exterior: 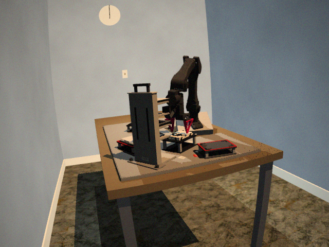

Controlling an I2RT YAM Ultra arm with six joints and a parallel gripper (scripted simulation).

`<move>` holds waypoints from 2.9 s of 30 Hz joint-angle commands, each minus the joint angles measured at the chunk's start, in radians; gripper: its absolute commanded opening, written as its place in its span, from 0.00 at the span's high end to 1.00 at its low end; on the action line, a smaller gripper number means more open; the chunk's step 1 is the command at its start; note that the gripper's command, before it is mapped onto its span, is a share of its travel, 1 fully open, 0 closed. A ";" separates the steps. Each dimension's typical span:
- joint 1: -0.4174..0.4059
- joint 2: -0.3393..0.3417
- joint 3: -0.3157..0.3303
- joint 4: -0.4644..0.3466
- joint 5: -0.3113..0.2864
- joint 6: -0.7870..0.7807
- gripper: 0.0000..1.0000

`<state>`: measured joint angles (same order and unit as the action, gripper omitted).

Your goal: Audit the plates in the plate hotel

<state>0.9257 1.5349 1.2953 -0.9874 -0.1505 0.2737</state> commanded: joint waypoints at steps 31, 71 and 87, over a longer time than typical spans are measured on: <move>-0.061 -0.060 0.284 -0.338 -0.020 -0.054 0.00; -0.104 -0.050 0.552 -0.583 -0.033 -0.090 0.00; -0.104 -0.050 0.552 -0.583 -0.033 -0.090 0.00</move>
<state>0.8295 1.5066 1.8580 -1.5589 -0.1806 0.1852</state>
